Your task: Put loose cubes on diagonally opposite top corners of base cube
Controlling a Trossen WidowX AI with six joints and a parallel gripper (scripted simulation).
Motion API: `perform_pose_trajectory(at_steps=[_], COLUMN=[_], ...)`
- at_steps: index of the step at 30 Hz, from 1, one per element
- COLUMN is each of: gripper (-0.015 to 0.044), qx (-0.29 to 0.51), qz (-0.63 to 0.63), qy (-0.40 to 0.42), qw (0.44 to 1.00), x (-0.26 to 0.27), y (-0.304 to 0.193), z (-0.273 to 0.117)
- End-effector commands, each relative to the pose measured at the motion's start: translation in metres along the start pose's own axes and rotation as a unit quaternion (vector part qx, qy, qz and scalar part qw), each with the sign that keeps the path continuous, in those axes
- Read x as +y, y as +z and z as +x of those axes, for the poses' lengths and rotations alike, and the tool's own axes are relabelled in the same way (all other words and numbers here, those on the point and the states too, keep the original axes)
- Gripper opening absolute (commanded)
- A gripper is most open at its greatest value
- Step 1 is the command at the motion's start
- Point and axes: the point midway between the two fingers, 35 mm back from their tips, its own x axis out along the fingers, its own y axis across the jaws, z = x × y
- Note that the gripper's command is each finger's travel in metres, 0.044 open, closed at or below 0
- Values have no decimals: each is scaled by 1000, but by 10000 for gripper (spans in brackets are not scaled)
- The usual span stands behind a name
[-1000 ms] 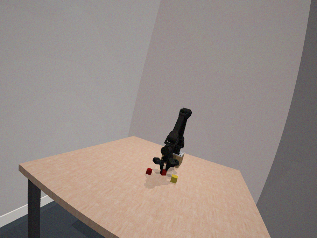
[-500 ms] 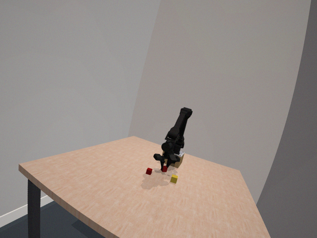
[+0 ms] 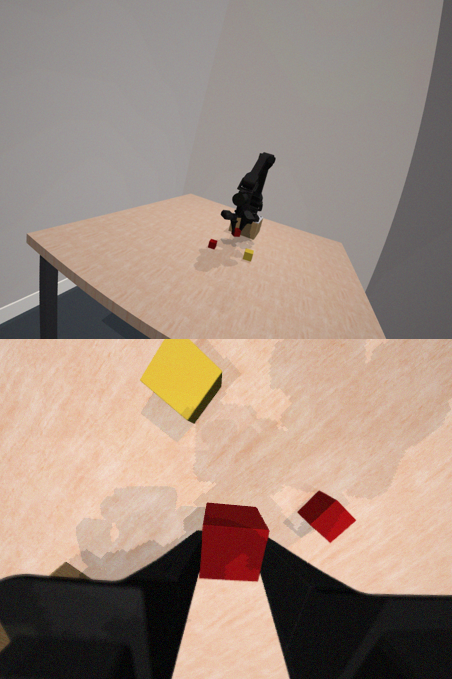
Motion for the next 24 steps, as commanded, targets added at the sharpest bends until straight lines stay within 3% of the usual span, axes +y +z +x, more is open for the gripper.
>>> perform_pose_trajectory(at_steps=[1,9,24], gripper=[105,105,105], qx=[-3,-3,-11], qz=[-2,-2,-45], qy=[-2,-2,-1], qw=[1000,1000,999], x=[0,2,17], y=[0,-2,36], z=[-14,-34,-18])
